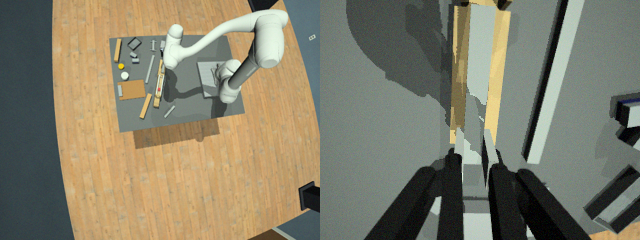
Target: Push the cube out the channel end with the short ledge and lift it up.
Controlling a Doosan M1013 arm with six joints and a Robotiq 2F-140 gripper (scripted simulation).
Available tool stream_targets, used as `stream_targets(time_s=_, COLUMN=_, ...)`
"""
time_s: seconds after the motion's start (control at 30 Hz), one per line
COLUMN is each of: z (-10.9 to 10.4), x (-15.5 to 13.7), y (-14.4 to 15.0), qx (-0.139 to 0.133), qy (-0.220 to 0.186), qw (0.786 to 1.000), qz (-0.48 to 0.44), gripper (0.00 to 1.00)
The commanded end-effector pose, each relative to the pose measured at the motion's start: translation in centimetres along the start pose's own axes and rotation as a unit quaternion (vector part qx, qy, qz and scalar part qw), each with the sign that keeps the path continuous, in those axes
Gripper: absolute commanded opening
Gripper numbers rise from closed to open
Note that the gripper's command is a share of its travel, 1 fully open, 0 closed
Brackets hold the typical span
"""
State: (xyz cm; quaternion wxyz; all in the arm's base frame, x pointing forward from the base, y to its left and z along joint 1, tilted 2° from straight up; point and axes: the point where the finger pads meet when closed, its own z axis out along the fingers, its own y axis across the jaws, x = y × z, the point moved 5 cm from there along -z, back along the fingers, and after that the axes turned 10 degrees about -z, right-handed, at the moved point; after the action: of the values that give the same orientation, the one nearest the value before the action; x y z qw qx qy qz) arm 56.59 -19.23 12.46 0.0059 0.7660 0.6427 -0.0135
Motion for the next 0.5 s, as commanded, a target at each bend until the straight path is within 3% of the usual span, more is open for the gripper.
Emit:
stream_targets(time_s=0.0, z=0.3, x=-0.2, y=0.2, qx=0.0, qy=0.001, qw=1.0, qz=0.0, gripper=0.0)
stream_targets(time_s=0.47, z=2.5, x=-0.2, y=0.2, qx=0.0, qy=0.001, qw=1.0, qz=0.0, gripper=0.0)
